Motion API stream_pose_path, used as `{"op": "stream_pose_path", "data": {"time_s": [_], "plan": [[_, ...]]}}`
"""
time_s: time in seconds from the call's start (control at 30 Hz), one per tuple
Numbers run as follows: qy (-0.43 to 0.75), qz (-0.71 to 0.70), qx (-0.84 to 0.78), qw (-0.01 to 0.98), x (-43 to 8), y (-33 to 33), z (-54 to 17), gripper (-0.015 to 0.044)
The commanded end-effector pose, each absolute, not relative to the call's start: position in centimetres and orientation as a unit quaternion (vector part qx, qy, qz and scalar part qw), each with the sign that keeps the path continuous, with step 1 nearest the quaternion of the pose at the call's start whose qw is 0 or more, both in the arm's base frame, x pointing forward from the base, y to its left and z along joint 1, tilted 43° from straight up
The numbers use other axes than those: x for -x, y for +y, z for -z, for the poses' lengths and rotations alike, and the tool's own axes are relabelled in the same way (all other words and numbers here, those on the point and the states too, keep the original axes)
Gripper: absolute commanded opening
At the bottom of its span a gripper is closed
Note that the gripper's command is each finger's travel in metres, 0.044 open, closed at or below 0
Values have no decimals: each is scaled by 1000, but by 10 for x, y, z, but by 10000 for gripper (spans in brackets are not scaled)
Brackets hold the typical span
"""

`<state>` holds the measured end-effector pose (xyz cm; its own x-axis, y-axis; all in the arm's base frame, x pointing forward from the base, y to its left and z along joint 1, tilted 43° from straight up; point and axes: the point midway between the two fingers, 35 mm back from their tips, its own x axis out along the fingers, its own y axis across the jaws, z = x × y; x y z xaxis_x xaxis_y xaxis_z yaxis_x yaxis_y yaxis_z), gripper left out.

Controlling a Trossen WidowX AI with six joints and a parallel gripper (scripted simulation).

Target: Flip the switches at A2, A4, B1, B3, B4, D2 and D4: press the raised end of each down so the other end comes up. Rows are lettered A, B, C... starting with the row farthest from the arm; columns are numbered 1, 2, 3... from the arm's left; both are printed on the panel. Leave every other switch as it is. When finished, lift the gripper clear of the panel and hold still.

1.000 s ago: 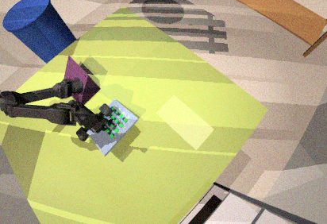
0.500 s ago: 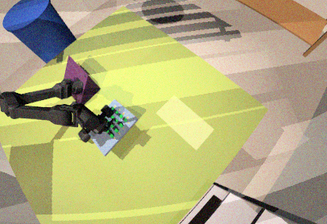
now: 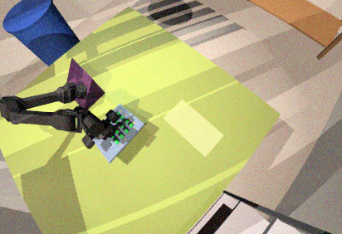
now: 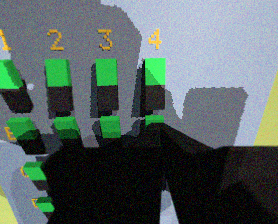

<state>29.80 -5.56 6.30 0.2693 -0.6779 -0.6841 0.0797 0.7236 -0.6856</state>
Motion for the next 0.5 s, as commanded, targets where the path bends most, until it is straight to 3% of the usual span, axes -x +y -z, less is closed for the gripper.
{"op": "stream_pose_path", "data": {"time_s": [0.0,0.47], "plan": [[551,250,273,748,-298,-55,-62,0],[551,250,273,748,-298,-57,-60,0]]}}
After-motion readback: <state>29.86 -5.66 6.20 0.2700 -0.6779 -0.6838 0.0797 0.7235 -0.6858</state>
